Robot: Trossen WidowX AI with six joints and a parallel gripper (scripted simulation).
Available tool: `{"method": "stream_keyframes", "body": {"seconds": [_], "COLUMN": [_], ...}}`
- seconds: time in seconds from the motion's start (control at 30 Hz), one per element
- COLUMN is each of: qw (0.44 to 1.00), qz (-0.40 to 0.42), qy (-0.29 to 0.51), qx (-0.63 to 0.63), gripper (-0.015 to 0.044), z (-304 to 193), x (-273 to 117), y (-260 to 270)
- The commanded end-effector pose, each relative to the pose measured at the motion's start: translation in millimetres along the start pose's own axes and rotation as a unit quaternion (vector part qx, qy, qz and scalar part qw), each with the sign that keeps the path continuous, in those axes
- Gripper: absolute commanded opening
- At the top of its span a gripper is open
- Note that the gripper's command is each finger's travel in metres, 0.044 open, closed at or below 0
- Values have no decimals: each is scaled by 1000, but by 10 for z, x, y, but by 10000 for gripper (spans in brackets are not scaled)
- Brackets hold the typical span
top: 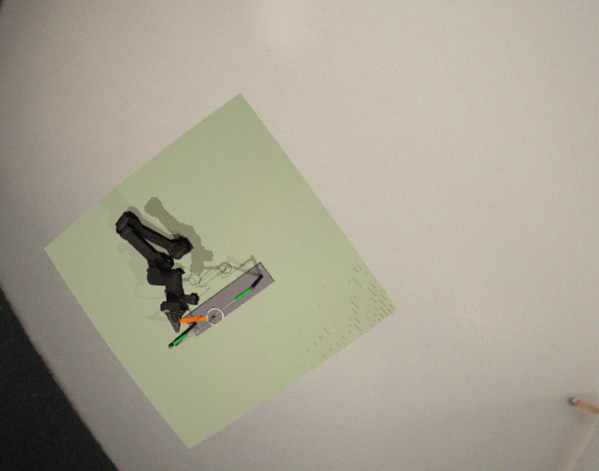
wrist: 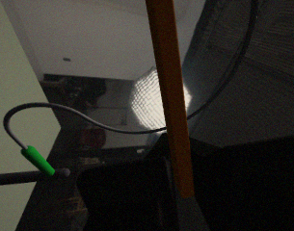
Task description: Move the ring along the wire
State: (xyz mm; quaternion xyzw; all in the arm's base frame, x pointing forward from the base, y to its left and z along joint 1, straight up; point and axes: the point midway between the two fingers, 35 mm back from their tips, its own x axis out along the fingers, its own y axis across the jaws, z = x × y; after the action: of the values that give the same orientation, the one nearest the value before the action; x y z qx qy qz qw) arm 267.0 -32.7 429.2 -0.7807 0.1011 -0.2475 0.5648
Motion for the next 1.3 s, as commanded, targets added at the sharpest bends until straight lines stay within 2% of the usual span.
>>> {"method": "stream_keyframes", "body": {"seconds": [0.0, 1.27], "qw": [1000, 979], "qz": [-13, -102], "qy": [-3, -20], "qx": [-21, -175], "gripper": [-150, -150], "z": [2, -11], "x": [-1, 11], "y": [-17, -53]}}
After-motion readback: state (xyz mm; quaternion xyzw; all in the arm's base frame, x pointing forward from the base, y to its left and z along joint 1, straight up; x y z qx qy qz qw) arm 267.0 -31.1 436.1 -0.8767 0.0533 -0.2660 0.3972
